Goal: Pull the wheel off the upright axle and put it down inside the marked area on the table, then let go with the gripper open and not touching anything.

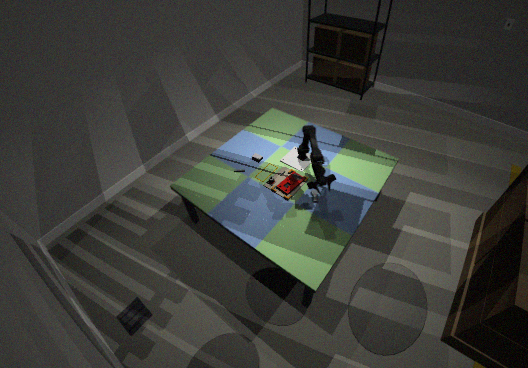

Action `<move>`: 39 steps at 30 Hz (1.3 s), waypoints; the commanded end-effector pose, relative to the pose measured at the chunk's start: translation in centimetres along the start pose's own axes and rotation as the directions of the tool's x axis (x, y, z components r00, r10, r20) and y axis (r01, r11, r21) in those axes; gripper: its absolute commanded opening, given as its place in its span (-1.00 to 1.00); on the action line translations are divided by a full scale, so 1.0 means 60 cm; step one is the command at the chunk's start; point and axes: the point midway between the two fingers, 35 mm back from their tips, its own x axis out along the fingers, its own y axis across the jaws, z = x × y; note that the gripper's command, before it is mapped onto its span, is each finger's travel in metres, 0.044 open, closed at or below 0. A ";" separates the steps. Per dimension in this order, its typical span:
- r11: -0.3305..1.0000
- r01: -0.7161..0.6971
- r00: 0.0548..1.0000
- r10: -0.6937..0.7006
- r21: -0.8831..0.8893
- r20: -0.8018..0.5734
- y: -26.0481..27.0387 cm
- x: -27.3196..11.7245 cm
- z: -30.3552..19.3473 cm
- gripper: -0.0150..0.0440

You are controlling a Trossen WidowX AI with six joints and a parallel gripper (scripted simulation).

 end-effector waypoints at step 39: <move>0.626 0.558 0.812 -0.276 0.545 -0.515 -0.487 -0.319 -0.306 0.53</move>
